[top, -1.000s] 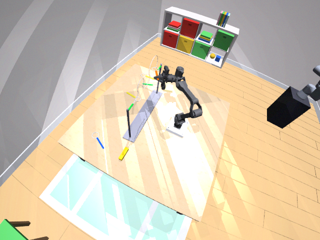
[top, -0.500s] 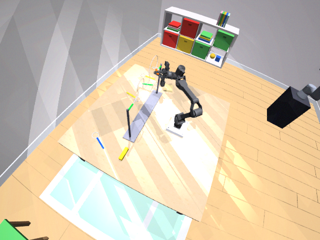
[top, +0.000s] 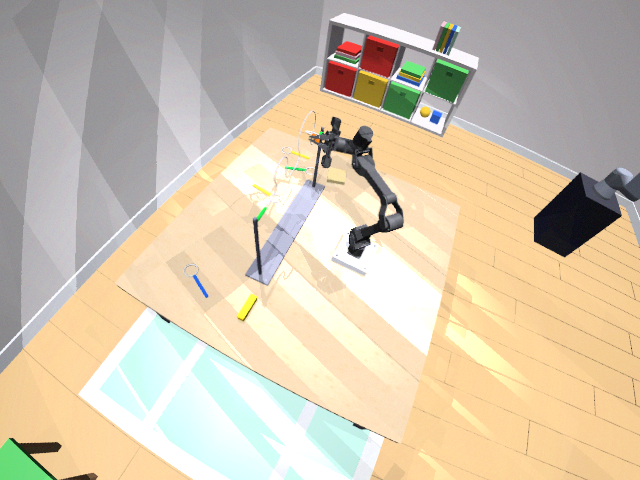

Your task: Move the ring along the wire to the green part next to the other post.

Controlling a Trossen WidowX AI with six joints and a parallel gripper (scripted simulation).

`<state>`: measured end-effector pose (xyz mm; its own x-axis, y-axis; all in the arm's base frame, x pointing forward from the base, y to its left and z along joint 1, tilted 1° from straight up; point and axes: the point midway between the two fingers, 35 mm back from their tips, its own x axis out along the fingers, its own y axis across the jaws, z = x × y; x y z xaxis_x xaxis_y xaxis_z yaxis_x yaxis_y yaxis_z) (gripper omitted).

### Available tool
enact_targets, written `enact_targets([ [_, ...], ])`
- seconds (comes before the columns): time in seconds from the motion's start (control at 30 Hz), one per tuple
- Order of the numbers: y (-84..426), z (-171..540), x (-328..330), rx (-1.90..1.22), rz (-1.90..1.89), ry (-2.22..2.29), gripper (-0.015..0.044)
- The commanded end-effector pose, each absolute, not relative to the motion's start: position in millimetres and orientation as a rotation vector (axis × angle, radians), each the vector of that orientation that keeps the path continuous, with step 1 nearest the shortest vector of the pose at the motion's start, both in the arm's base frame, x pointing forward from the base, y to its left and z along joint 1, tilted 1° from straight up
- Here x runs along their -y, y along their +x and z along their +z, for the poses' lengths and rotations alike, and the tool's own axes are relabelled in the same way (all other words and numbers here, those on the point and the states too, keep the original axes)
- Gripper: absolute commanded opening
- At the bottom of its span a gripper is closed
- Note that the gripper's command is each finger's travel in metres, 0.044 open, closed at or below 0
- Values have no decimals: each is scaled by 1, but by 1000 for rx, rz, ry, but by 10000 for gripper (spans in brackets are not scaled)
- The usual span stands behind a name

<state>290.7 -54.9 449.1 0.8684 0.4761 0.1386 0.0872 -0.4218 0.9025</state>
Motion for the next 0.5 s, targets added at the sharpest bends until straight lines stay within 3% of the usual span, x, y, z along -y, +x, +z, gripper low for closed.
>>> enact_targets([
  [0.0, 290, 455, 56, -416, 462, 1965, -150],
  [0.47, 290, 455, 57, -432, 438, 1873, -150],
])
